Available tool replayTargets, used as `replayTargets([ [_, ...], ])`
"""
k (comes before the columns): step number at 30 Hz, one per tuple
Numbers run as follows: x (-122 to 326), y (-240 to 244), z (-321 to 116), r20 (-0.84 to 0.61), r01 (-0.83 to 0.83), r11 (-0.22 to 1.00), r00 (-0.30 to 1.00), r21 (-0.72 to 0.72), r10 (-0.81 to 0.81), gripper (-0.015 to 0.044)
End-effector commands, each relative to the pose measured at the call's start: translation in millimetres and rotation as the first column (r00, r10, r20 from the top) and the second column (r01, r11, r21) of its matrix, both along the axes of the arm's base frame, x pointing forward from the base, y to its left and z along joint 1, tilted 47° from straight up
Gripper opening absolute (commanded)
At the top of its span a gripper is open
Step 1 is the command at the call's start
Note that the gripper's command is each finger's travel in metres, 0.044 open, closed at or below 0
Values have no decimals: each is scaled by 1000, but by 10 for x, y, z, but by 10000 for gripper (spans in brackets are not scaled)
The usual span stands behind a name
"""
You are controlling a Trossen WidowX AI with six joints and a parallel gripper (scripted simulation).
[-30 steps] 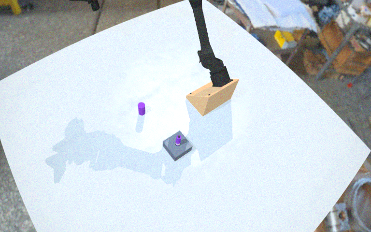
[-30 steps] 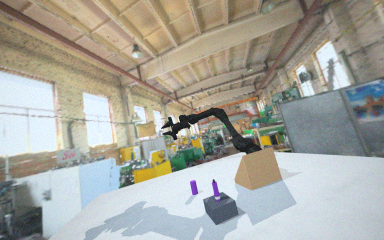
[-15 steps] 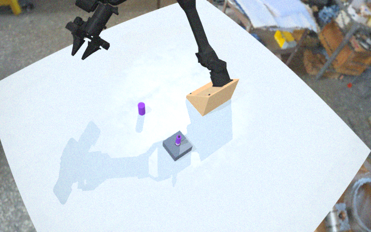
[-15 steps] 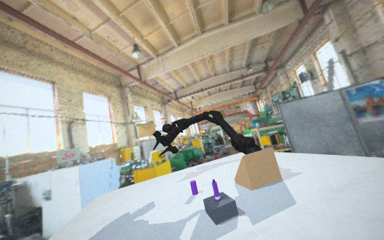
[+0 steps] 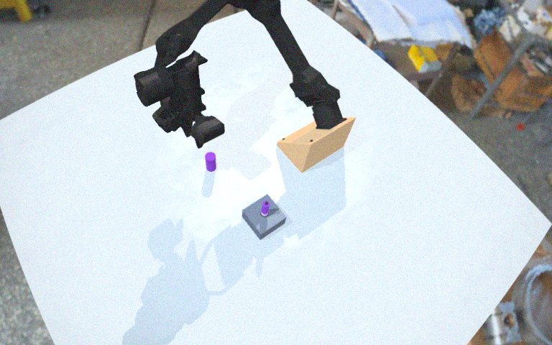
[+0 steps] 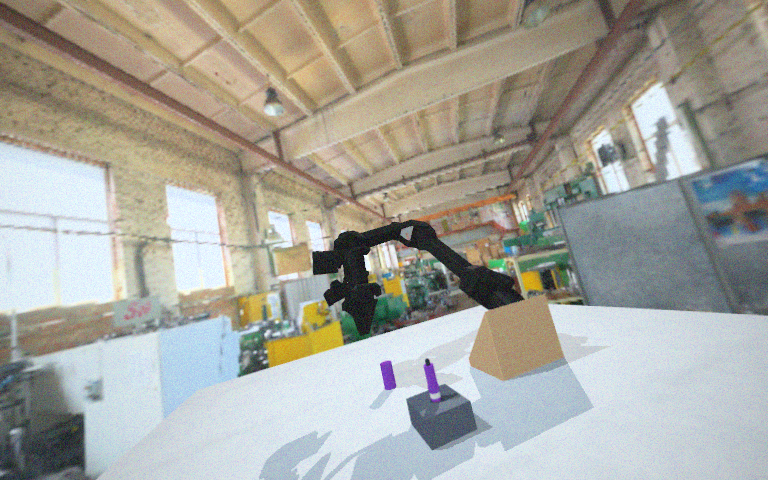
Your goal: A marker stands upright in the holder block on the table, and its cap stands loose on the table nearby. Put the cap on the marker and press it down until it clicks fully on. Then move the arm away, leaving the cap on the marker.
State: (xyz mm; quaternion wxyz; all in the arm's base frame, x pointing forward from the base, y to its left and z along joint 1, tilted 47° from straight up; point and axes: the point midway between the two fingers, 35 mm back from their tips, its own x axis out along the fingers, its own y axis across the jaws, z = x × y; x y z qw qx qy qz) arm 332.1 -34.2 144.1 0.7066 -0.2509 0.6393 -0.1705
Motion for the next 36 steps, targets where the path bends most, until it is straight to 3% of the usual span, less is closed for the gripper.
replayTargets([
  [1,-295,111,-173,-355,-299,938,908,-177,223,237],
  [36,-262,-347,-632,-373,-317,930,898,-185,232,237],
])
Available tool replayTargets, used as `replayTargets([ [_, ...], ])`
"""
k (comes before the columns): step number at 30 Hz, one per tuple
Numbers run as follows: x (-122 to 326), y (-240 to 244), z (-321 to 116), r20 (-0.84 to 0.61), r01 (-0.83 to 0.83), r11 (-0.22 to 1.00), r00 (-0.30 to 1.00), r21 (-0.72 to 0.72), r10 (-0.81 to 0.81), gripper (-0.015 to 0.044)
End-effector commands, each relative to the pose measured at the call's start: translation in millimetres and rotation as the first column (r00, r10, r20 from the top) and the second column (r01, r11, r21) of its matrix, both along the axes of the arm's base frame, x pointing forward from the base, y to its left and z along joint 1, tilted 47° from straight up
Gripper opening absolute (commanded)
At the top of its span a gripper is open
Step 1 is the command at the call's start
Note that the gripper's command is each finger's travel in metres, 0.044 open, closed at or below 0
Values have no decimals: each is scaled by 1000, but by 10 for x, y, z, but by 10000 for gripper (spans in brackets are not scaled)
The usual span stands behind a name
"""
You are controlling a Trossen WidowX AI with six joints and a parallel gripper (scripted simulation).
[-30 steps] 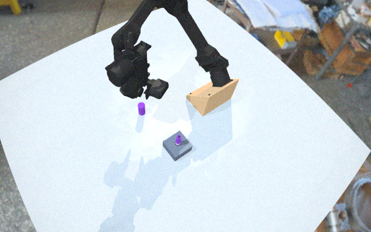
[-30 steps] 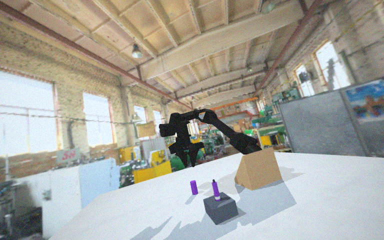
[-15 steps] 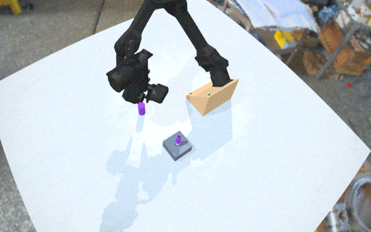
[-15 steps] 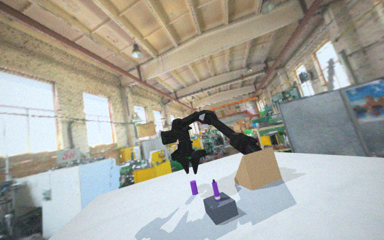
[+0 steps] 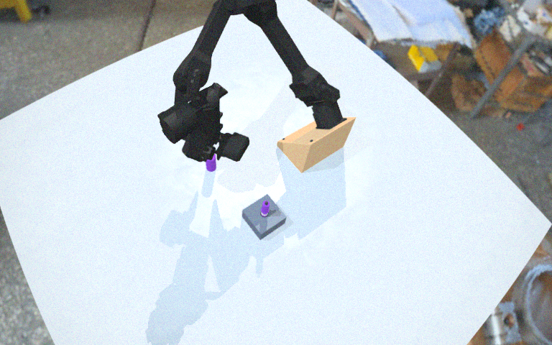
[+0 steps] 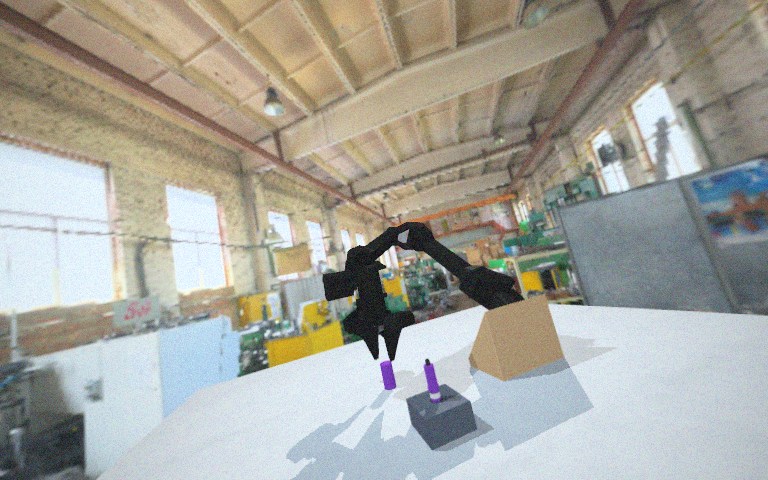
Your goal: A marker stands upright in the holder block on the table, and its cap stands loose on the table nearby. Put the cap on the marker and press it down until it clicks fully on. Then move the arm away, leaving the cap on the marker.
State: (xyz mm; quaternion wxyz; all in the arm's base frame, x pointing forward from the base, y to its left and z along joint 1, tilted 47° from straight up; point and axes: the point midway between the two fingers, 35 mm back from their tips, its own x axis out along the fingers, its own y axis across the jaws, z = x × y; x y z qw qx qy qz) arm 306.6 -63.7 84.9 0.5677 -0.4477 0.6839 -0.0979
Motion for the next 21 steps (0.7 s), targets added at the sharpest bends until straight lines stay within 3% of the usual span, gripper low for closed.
replayTargets([
  [1,-5,-63,-52,-6,1,1000,1000,-4,-1,237],
  [21,6,-295,-269,-6,1,1000,1000,-6,-1,237],
])
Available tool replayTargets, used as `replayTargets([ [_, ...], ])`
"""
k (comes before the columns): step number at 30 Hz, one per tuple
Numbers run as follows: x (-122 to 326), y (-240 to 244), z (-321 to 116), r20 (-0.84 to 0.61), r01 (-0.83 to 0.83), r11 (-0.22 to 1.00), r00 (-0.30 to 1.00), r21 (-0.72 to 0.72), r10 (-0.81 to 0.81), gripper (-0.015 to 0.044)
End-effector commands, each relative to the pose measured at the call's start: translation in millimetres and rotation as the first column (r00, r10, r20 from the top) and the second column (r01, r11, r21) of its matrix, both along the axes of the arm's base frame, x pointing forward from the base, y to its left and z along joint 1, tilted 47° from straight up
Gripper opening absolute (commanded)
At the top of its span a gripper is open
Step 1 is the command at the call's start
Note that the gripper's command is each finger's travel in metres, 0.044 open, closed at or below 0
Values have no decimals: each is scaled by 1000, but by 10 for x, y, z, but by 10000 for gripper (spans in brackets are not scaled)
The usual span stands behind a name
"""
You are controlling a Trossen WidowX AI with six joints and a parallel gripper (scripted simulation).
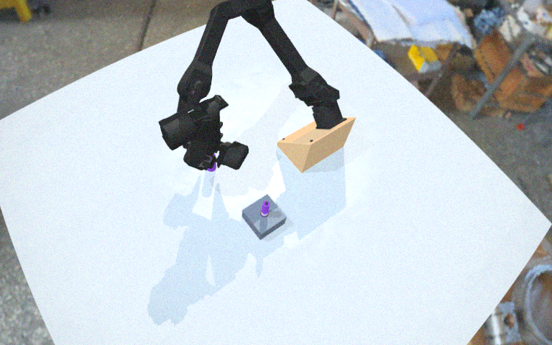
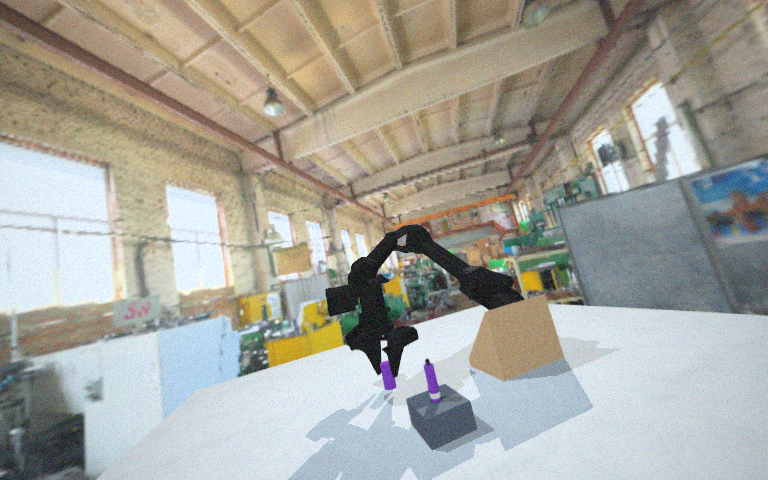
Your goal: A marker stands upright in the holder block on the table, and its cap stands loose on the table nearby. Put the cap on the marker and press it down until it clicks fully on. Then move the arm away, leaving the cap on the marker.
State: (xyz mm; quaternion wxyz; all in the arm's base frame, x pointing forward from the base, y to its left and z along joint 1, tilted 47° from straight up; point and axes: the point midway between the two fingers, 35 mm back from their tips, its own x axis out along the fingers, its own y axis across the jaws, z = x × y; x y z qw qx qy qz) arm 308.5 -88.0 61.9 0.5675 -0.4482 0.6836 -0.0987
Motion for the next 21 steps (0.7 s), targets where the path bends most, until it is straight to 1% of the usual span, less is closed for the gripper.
replayTargets([
  [1,-14,-65,-49,-6,1,1000,1000,-5,-1,237],
  [4,-15,-81,-63,-6,1,1000,1000,-5,-1,237],
  [8,-15,-81,-63,-6,1,1000,1000,-5,-1,132],
  [17,-18,-78,-67,-6,1,1000,1000,-5,-1,72],
  [20,-15,-47,-42,-6,1,1000,1000,-4,-1,0],
  [21,-14,-26,-24,-6,1,1000,1000,-4,-1,0],
])
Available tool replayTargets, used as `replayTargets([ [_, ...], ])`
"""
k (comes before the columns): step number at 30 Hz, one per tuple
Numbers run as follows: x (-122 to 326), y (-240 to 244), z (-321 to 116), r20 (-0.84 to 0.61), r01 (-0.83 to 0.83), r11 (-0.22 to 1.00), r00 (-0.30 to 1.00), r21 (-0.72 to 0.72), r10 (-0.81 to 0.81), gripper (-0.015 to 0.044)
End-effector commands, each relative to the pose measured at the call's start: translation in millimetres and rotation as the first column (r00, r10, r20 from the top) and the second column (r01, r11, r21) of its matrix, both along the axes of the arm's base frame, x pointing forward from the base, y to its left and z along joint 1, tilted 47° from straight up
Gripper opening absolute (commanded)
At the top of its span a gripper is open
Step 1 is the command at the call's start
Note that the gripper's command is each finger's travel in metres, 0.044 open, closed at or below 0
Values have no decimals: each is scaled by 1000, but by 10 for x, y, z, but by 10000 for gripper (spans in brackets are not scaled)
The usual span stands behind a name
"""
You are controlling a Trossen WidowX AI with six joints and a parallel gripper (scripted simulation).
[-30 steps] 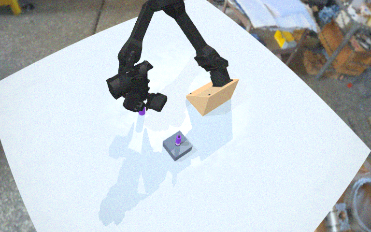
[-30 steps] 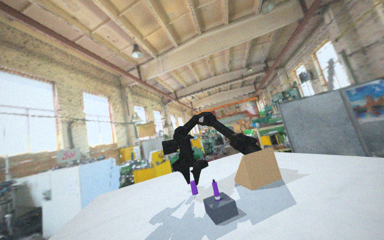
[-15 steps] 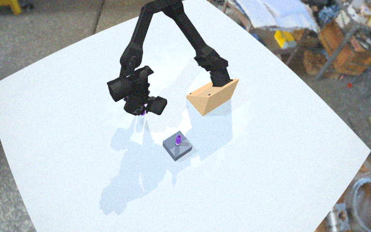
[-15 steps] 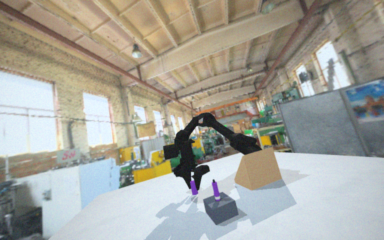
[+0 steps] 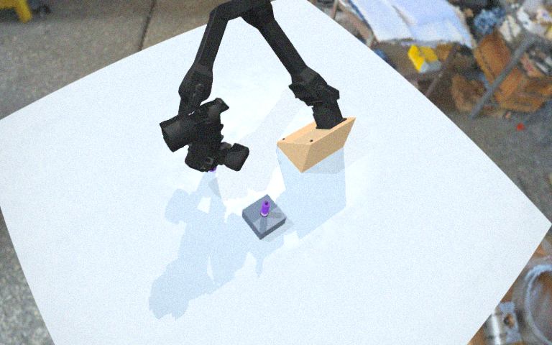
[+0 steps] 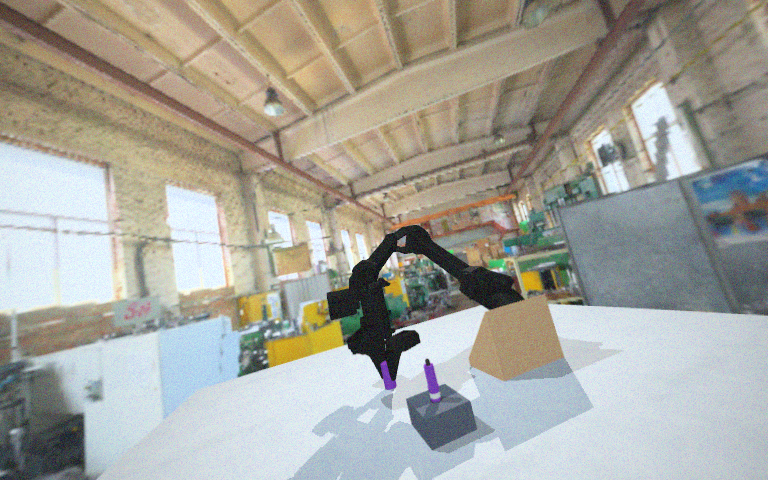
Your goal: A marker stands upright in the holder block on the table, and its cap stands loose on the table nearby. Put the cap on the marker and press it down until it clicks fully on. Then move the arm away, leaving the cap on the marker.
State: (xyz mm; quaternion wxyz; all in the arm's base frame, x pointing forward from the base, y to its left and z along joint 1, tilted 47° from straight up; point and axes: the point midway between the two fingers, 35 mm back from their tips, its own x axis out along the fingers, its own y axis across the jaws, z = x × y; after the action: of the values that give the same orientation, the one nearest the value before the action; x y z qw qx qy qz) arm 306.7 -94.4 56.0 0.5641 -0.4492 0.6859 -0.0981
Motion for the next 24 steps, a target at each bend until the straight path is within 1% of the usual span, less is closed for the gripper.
replayTargets([
  [1,6,59,52,2,0,1000,1000,0,0,0],
  [19,-18,421,387,1,0,1000,1000,1,0,0],
  [24,-15,462,384,0,-2,1000,1000,2,2,0],
])
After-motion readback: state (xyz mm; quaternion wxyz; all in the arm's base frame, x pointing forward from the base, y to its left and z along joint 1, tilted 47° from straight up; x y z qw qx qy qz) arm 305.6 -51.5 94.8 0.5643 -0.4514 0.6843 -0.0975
